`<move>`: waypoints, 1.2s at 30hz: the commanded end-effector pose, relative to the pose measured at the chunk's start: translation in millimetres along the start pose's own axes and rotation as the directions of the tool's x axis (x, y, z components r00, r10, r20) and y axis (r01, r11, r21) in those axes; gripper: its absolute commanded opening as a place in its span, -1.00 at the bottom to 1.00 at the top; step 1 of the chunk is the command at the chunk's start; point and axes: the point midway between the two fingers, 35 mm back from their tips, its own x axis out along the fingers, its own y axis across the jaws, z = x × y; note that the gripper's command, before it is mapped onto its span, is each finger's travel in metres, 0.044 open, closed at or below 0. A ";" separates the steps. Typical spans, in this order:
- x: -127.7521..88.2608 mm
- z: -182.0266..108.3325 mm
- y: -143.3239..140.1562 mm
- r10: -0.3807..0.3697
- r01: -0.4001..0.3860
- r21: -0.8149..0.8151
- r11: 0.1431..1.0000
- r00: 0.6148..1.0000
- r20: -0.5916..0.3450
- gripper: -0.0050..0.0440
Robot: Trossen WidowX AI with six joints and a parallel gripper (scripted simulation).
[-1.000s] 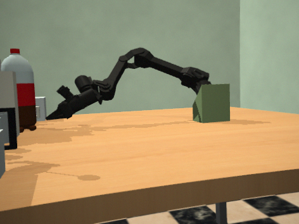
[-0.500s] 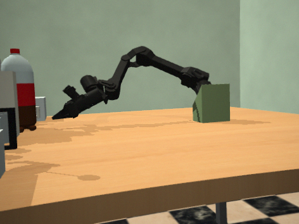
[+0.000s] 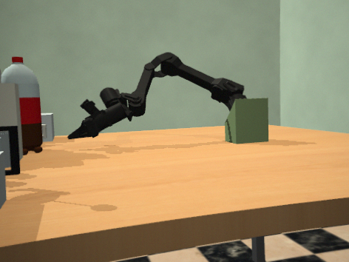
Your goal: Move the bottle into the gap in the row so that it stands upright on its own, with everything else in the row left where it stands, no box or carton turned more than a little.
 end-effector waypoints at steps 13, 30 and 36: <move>-42.5 83.6 -13.1 -0.025 0.025 0.012 1.000 0.999 0.024 -1.00; -40.2 78.7 -9.8 -0.018 0.018 0.007 1.000 1.000 0.016 -1.00; -40.2 78.7 -9.8 -0.018 0.018 0.007 1.000 1.000 0.016 -1.00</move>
